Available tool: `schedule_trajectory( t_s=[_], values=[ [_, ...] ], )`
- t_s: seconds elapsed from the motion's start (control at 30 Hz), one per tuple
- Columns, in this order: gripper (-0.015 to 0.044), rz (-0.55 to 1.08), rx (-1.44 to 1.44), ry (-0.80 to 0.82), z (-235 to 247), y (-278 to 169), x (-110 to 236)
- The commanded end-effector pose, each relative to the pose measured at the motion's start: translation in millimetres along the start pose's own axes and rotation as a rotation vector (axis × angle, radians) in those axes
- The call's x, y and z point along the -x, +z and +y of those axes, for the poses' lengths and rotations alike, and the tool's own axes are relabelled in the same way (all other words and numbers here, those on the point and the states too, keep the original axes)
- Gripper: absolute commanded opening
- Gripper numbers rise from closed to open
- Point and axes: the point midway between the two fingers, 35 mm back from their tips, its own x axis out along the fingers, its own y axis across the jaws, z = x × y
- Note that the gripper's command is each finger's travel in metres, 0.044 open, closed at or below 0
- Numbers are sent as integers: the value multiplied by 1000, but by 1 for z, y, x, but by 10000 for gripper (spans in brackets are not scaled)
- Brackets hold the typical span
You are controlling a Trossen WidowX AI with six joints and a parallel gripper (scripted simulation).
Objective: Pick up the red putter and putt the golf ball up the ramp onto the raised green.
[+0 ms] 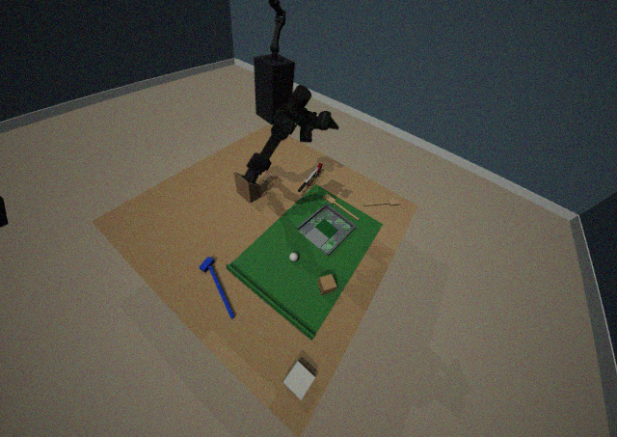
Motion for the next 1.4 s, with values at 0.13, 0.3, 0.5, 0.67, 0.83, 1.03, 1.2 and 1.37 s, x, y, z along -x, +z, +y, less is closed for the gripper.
schedule_trajectory(
  t_s=[0.13,0.3,0.5,0.67,0.83,1.03,1.2,1.37],
  values=[
    [440,21,168,-6,-20,-28,6],
    [440,55,563,-27,-76,-82,13],
    [440,89,1084,-82,-160,-124,13],
    [440,86,1446,-150,-222,-139,2],
    [440,58,1629,-273,-274,-132,-21],
    [440,10,1842,-401,-318,-114,-43],
    [440,-7,2065,-554,-353,-90,-66],
    [440,32,2320,-759,-381,-57,-90]
  ],
)
